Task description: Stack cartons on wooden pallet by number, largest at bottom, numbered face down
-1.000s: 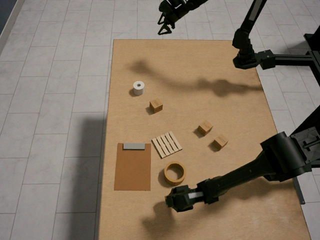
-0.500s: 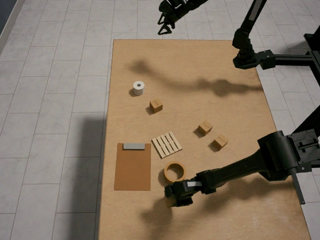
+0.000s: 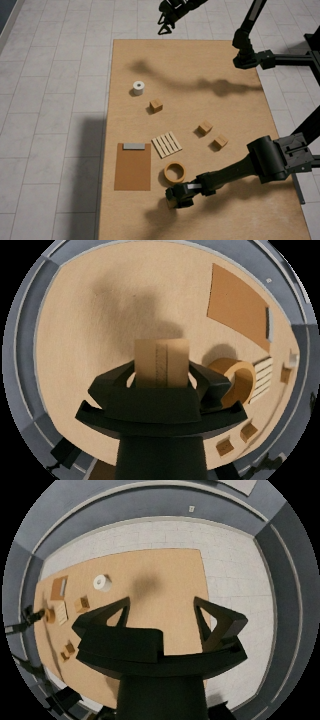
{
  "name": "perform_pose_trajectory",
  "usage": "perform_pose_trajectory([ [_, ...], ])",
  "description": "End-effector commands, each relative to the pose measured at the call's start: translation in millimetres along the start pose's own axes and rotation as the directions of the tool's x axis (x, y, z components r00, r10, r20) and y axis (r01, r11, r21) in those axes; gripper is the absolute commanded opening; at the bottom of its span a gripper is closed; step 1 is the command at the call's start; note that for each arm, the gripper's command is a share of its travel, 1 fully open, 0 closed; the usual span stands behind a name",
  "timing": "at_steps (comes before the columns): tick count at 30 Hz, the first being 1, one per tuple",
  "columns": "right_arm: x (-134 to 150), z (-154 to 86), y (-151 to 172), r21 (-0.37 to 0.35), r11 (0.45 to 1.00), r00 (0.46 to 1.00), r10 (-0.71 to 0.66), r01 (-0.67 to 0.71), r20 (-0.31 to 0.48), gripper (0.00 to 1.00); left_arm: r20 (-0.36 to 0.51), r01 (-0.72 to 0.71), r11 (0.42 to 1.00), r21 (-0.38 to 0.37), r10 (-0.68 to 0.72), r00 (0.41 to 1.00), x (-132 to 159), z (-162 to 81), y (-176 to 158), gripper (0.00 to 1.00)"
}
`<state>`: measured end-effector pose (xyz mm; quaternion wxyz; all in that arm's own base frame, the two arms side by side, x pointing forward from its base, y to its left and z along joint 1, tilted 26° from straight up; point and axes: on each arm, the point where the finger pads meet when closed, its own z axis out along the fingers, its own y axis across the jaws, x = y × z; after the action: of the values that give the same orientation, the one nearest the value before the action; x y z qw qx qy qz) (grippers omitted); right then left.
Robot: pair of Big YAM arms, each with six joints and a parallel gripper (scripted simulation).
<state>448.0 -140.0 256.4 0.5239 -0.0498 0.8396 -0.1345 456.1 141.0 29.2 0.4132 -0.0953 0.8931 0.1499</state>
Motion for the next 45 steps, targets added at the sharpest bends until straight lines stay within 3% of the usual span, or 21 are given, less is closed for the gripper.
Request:
perform_pose_trajectory([
  [1, -13, -1, -1, 0.0, 1.0, 1.0, -0.014, 0.014, 0.018, 1.0, 0.035, 0.016, 1.0, -0.01, -0.015, 0.999, -14, 7, 6, 0.5],
  [45, -13, -1, -1, 0.0, 1.0, 1.0, -0.014, 0.014, 0.018, 1.0, 0.026, 0.003, 1.0, -0.009, -0.003, 1.0, 3, 29, 4, 0.5],
])
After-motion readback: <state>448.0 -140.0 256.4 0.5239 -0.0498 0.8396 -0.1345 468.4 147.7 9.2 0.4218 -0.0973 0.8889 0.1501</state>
